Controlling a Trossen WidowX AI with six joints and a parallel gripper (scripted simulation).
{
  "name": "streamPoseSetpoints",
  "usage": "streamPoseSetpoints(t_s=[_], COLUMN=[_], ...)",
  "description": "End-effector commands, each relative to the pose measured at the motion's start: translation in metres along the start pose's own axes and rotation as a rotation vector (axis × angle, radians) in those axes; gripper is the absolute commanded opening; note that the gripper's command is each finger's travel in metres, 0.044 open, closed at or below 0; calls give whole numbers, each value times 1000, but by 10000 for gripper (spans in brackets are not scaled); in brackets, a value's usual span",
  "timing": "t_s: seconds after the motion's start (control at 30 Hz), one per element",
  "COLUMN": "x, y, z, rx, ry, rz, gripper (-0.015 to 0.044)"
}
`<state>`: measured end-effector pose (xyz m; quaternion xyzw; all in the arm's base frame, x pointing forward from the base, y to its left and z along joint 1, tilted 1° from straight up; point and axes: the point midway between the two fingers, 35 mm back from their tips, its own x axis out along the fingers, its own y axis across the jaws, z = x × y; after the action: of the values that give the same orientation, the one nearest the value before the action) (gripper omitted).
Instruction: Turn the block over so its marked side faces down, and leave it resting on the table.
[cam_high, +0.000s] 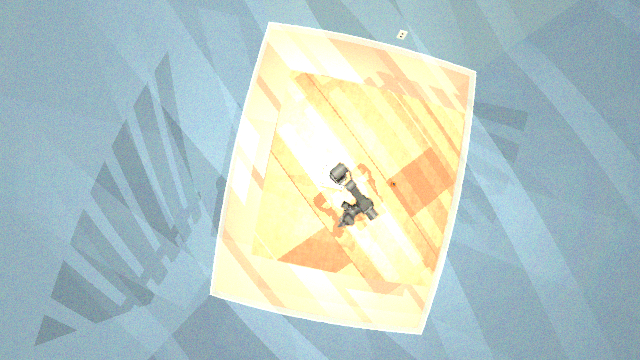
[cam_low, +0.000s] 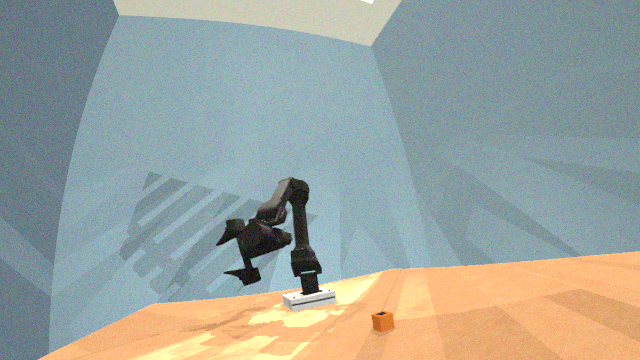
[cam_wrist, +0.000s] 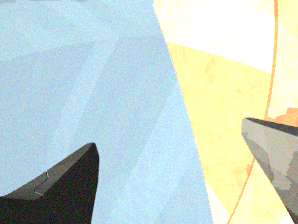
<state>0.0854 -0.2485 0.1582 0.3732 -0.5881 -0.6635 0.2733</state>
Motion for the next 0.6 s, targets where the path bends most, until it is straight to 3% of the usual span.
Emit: streamPoseSetpoints(t_s=[0.0,0.3,0.57], x=[-1,-72,-145], y=[-1,-37,-65], z=[-2,-81,-115], rx=[-17,-900,-1522], ry=[5,390,783], rz=[-8,-271,-274], gripper=[426,440,440])
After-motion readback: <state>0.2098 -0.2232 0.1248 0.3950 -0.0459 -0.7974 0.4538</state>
